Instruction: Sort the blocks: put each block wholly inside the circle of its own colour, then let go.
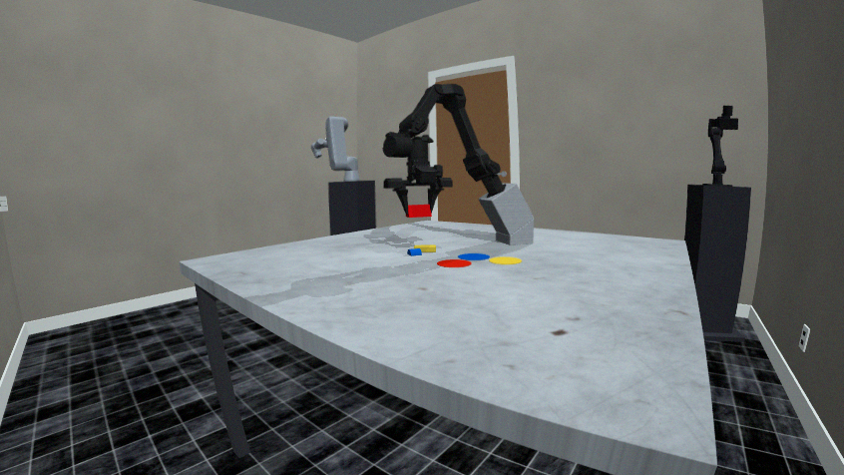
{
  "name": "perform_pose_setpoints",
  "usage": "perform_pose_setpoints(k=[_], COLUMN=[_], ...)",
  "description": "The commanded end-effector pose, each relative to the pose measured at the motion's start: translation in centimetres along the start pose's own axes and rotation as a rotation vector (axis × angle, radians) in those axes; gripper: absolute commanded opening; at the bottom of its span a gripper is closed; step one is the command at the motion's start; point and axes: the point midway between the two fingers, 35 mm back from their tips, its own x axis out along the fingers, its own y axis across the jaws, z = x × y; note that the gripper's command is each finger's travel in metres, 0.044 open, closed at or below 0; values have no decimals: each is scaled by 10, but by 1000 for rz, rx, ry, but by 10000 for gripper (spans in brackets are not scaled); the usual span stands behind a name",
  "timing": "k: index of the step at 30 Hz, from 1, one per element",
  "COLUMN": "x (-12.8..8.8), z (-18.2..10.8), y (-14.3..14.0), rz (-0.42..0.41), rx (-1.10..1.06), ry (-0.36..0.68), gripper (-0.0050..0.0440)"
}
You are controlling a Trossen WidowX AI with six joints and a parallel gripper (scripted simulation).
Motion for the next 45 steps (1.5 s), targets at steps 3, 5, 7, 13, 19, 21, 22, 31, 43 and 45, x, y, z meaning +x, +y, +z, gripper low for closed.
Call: perform_pose_setpoints(k=[3,5,7,13,19,21,22,31,43,45], x=[-8,-4,-1,9,19,19,21,35,49,52], z=[2,3,7,24,41,41,43,68,95,100], y=[-4,-2,-2,1,5,5,6,15,28,31], rz=[-15,-6,-6,-3,0,0,0,2,0,-1], rx=[8,5,6,7,8,8,8,8,8,8], ry=[-5,-2,-1,-2,-3,-3,-3,-3,-4,-4], gripper=[270,270,270,270,270,270,270,270,270,270])
